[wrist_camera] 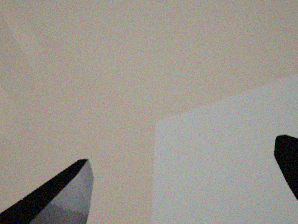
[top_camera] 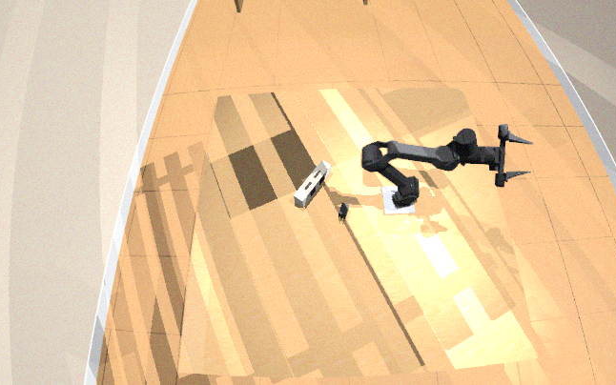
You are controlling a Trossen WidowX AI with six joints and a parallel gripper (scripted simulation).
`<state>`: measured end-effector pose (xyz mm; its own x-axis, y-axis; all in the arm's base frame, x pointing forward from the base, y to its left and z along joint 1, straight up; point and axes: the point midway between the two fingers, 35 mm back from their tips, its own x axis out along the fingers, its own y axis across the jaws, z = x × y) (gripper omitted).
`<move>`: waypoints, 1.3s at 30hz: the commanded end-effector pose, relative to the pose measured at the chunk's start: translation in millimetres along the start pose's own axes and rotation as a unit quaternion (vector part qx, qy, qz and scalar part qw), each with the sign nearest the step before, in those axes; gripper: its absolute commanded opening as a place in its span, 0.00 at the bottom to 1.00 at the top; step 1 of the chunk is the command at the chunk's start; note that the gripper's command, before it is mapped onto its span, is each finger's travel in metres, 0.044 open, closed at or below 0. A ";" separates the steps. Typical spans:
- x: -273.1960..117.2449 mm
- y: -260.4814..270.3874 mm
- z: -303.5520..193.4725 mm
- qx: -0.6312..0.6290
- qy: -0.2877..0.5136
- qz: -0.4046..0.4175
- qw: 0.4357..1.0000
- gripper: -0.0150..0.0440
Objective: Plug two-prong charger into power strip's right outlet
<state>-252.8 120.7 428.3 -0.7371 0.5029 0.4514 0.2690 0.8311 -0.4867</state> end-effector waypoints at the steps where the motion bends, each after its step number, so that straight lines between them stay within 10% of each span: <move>1: 0.2 0.6 0.0 0.000 0.000 0.001 1.000 0.98; 39: 4.6 145.2 -15.2 0.016 -0.005 0.236 0.972 1.00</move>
<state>-215.6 235.5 375.5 -0.5702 0.7985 0.1934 0.5448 0.5436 -0.6385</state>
